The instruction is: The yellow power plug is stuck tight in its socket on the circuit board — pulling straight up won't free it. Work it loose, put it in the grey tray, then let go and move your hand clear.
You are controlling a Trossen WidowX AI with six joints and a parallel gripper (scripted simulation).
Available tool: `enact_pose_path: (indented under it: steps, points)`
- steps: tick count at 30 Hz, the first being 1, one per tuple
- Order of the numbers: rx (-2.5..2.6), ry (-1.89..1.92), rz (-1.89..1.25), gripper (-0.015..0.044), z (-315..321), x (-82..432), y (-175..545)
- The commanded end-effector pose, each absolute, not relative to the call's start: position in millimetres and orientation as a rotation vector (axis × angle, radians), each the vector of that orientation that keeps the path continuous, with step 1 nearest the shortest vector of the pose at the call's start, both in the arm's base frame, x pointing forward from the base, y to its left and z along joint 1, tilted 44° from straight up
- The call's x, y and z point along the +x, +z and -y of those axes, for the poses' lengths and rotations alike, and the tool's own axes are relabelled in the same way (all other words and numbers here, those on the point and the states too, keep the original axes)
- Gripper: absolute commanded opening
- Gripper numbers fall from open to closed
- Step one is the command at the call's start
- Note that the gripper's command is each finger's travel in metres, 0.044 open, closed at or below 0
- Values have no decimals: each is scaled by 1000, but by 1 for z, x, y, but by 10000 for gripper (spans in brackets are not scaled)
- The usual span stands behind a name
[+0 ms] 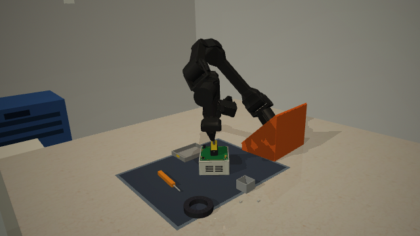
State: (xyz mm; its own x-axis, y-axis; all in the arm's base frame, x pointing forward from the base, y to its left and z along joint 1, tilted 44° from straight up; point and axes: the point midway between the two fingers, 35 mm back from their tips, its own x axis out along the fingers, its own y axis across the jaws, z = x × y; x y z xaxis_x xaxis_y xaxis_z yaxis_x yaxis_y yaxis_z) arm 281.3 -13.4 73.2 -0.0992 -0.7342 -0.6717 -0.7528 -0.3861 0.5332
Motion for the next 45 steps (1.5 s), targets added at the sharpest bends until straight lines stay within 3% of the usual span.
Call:
enact_pose_path:
  steps: [1,9,23,37,45]
  points:
    - [-2158,1530,-1610,0,1,280,84]
    - [-2225,1485,-1397,0,5,270,93]
    - [-2100,1558,-1759,0,-6,287,83]
    - [-2222,1488,-1409,0,1,270,97]
    - [-2183,1515,-1535,0,-5,276,94]
